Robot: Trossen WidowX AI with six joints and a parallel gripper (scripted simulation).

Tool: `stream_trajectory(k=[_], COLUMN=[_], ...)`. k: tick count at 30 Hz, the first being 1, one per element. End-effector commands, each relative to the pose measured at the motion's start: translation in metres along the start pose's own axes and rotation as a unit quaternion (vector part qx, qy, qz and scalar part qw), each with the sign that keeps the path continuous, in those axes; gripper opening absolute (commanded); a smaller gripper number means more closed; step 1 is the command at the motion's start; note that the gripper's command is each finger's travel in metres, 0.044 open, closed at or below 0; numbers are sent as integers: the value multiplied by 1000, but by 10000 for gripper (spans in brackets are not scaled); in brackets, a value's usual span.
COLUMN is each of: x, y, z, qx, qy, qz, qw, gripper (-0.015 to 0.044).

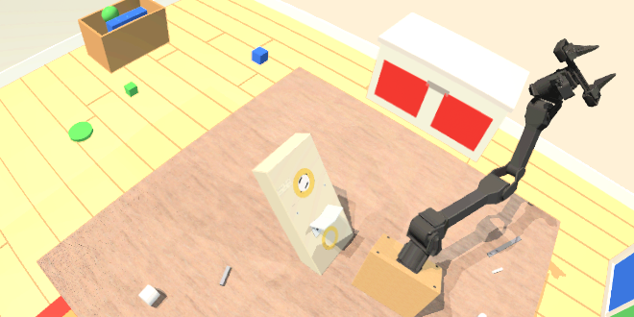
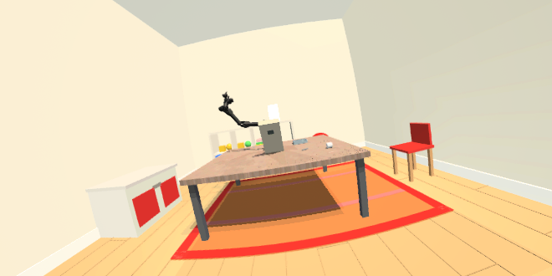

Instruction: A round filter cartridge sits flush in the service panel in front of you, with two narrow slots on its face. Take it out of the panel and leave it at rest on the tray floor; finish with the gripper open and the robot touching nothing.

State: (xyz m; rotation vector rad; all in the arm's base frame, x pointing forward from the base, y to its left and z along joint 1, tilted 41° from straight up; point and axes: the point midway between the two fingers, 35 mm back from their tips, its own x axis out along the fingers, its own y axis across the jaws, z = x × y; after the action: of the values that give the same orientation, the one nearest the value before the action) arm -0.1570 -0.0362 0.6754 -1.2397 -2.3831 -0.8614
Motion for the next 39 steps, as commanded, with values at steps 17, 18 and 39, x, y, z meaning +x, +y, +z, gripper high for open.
stream_trajectory(k=[17,18,39], x=[3,-1,-205], y=[224,235,349], z=[156,169,424], qx=[199,208,265], qy=[-17,-19,-66], qz=[314,334,728], qw=[928,919,629], gripper=[111,111,111])
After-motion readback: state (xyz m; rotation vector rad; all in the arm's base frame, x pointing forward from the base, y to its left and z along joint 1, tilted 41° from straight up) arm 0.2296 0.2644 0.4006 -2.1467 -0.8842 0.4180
